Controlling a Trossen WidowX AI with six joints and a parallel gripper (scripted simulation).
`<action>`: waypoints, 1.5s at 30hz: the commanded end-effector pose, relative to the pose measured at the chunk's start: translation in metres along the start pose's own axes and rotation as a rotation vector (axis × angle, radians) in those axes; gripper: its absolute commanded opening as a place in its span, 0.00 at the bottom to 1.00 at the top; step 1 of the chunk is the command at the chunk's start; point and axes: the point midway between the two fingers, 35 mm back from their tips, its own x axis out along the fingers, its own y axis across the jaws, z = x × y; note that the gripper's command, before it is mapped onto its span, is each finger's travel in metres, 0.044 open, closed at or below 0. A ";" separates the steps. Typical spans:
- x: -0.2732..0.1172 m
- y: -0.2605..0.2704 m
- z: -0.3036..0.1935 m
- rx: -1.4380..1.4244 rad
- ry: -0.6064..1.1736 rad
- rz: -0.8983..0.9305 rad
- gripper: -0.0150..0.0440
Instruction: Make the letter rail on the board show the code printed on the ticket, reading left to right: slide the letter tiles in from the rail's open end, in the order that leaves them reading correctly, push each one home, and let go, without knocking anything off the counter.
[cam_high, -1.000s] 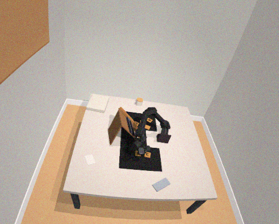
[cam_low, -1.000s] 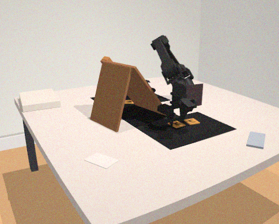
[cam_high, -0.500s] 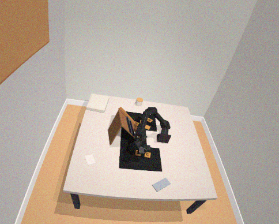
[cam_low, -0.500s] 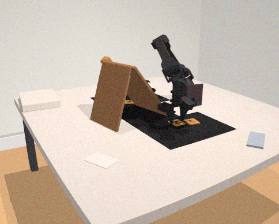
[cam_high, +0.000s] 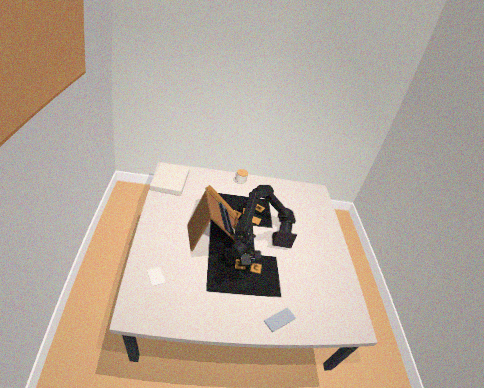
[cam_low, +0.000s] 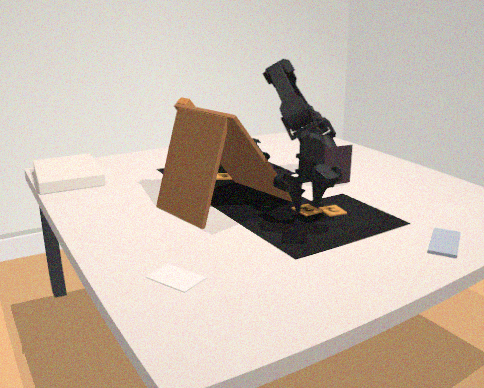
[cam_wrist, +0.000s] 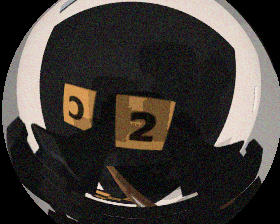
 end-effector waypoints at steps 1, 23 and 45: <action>-0.003 0.000 0.000 0.005 -0.004 0.003 0.25; -0.017 -0.007 0.004 0.115 -0.033 -0.080 0.25; -0.071 -0.030 0.011 0.684 -0.284 -0.404 0.25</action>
